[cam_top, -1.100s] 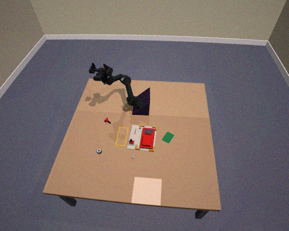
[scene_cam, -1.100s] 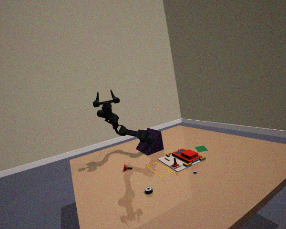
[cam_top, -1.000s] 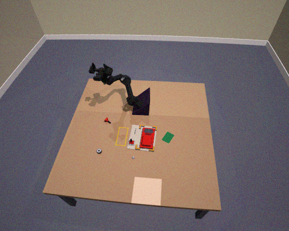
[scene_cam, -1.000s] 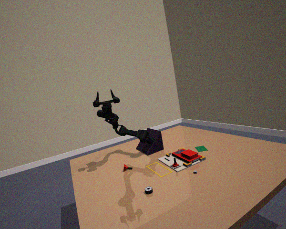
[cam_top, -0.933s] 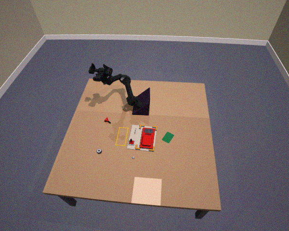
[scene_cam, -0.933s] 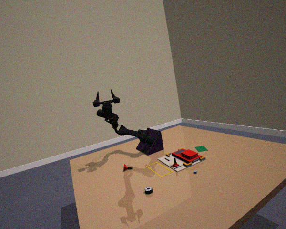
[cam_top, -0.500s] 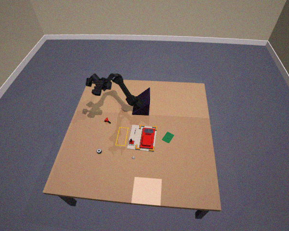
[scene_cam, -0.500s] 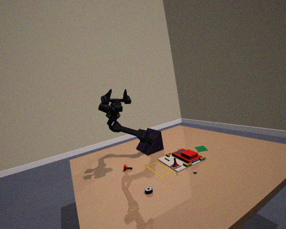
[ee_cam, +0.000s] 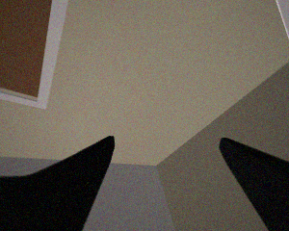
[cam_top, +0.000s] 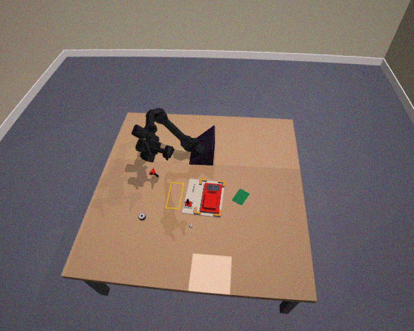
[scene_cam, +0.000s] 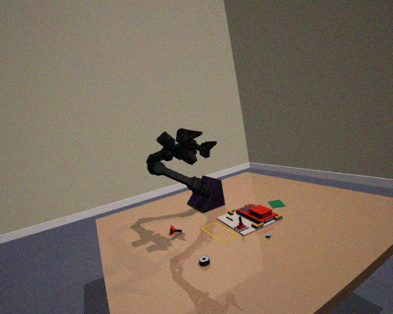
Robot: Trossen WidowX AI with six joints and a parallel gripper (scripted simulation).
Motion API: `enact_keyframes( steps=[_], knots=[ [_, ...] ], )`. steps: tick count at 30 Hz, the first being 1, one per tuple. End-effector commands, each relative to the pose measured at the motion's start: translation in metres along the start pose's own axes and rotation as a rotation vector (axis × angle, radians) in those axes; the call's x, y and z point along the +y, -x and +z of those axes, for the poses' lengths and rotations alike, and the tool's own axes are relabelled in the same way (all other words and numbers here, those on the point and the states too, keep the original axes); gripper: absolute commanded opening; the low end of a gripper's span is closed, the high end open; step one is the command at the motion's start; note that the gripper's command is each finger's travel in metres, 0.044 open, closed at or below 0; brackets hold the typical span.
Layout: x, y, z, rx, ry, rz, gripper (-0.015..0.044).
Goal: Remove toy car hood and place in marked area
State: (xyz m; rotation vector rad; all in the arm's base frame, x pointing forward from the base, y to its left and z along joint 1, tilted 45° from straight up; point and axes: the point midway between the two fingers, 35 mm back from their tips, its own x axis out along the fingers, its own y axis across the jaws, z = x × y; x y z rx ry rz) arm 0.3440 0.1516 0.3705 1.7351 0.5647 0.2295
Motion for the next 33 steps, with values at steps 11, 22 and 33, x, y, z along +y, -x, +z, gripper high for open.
enact_keyframes(
  steps=[11,22,33],
  knots=[
    [-0.130,-0.075,0.045,-0.200,0.341,-0.552,0.0440],
    [-0.260,-0.083,0.095,-0.222,0.819,-1.239,0.0440],
    [-0.354,-0.050,0.129,0.073,1.356,-1.963,0.0440]
  ],
)
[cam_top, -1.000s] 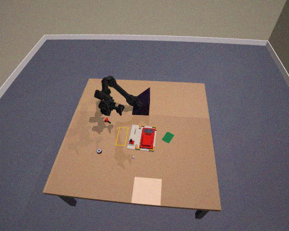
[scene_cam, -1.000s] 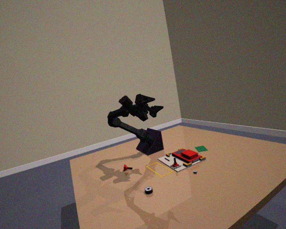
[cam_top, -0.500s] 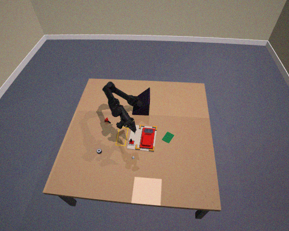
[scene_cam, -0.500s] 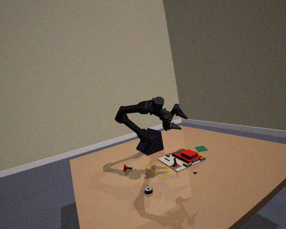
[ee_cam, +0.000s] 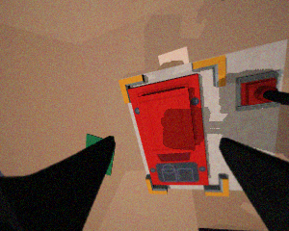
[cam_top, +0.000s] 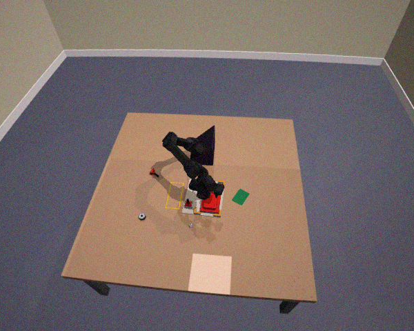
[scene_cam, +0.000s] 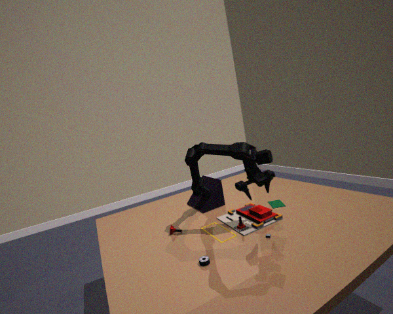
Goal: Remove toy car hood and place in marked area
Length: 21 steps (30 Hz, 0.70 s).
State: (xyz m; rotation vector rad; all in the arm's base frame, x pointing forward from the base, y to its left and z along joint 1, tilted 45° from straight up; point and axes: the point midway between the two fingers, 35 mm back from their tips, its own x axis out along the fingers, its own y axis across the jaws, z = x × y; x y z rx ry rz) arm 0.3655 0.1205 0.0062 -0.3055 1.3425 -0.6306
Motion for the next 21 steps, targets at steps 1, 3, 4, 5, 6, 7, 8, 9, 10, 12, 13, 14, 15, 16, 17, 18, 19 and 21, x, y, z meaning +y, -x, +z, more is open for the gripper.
enact_keyframes(
  steps=[1,3,4,5,6,7,8,9,10,12,13,14,15,16,17,18,19,21],
  knots=[
    [0.003,-0.017,-0.013,0.024,0.206,-0.143,0.0440],
    [0.003,-0.018,-0.013,0.026,0.218,-0.151,0.0440],
    [0.003,-0.018,-0.013,0.026,0.218,-0.151,0.0440],
    [0.003,-0.018,-0.015,0.026,0.218,-0.151,0.0440],
    [0.003,-0.018,-0.016,0.027,0.218,-0.151,0.0440],
    [0.003,-0.018,-0.016,0.027,0.218,-0.151,0.0440],
    [0.003,-0.018,-0.016,0.027,0.218,-0.151,0.0440],
    [0.003,-0.018,-0.016,0.026,0.218,-0.151,0.0440],
    [0.003,-0.019,-0.016,0.026,0.218,-0.151,0.0440],
    [0.003,-0.020,-0.016,0.026,0.218,-0.151,0.0440],
    [0.003,-0.021,-0.016,0.026,0.218,-0.151,0.0440],
    [0.003,-0.022,-0.016,0.026,0.218,-0.151,0.0440],
    [0.003,-0.023,-0.016,0.026,0.218,-0.151,0.0440],
    [0.003,-0.024,-0.016,0.026,0.218,-0.151,0.0440],
    [0.003,-0.025,-0.016,0.026,0.218,-0.151,0.0440],
    [0.003,-0.025,-0.016,0.026,0.218,-0.151,0.0440],
    [0.003,-0.026,-0.016,0.026,0.218,-0.151,0.0440],
    [0.002,-0.028,-0.016,0.026,0.218,-0.151,0.0440]
  ],
)
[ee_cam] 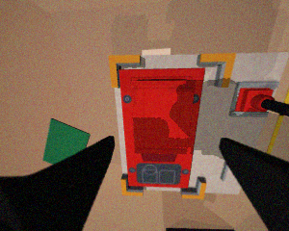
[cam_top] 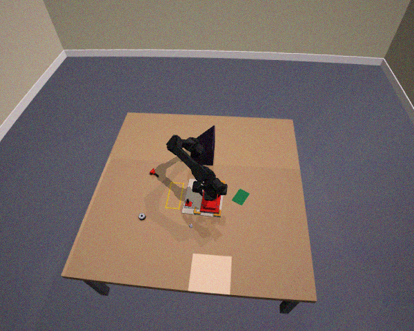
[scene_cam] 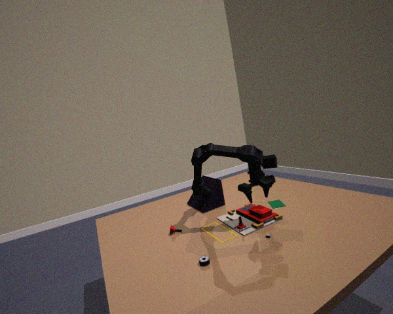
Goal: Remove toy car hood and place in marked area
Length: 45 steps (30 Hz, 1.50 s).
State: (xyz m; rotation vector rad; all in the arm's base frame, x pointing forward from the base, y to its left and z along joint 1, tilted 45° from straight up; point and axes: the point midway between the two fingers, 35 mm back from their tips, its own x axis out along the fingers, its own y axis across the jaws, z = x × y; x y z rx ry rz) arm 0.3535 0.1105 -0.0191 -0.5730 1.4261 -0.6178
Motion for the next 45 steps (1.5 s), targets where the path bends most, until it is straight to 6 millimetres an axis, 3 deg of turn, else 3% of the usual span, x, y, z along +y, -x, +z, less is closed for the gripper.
enact_keyframes(
  steps=[1,45],
  knots=[
    [0.000,-0.004,0.000,-0.003,0.006,-0.004,0.0440],
    [0.000,-0.039,-0.001,-0.003,0.005,-0.005,0.0440]
  ],
)
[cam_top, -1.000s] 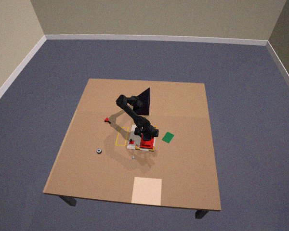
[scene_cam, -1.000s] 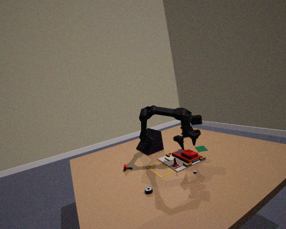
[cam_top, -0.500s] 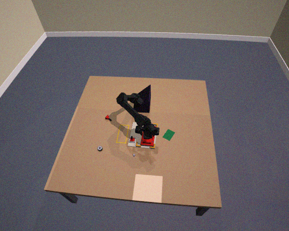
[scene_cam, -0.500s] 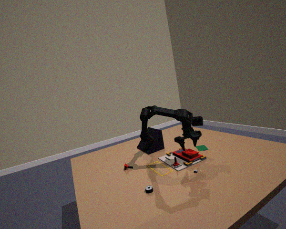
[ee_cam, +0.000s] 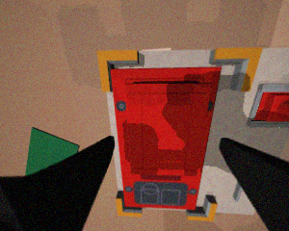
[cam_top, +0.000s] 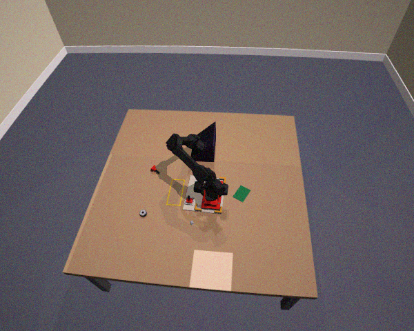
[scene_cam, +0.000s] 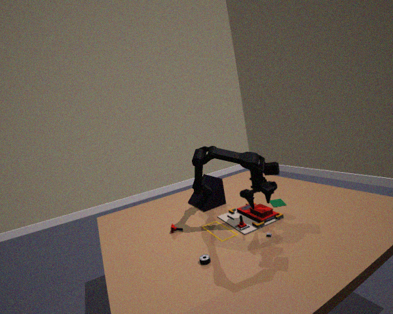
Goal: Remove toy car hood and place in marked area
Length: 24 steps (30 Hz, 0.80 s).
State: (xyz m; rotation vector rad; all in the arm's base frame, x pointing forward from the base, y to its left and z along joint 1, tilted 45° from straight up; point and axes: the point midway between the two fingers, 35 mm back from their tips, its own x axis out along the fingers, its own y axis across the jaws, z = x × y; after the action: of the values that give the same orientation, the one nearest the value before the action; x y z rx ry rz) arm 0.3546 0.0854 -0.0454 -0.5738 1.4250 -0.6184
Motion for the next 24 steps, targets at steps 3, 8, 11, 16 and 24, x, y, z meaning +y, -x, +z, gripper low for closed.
enact_keyframes(
  steps=[3,8,11,16,24],
  knots=[
    [0.000,-0.005,-0.001,-0.002,0.006,-0.004,0.0440],
    [-0.001,-0.009,-0.001,-0.002,0.006,-0.005,0.0440],
    [-0.001,-0.010,-0.001,-0.002,0.006,-0.005,0.0440],
    [-0.001,-0.012,-0.001,-0.002,0.006,-0.005,0.0440],
    [-0.001,-0.016,-0.001,-0.002,0.006,-0.005,0.0440]
  ],
)
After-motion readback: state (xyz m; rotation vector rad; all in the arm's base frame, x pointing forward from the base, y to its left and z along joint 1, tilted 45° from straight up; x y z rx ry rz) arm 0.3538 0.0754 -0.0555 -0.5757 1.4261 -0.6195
